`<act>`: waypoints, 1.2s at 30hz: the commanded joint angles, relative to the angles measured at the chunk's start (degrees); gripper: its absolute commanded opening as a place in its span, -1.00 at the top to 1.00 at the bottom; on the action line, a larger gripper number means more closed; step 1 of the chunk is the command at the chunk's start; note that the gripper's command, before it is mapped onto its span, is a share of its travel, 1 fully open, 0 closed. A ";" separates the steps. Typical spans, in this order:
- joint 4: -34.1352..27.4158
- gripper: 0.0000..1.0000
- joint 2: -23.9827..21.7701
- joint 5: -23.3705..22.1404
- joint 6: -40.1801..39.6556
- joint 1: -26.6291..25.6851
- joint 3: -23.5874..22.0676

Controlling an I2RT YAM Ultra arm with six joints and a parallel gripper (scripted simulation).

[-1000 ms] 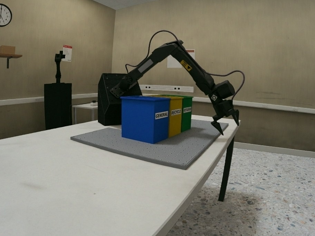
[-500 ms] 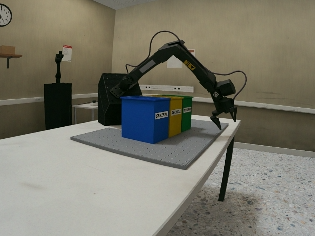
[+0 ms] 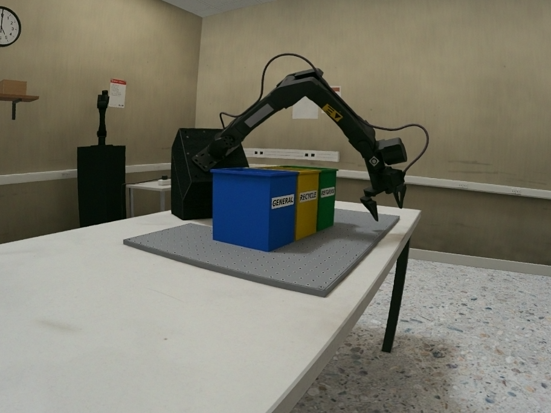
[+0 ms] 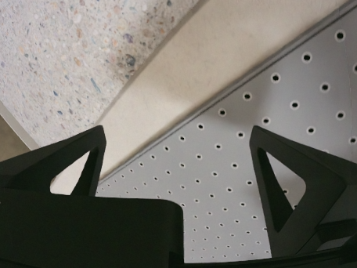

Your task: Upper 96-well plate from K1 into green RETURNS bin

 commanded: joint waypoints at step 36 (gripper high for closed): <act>-15.71 -1.00 -0.85 7.31 3.83 15.98 -3.33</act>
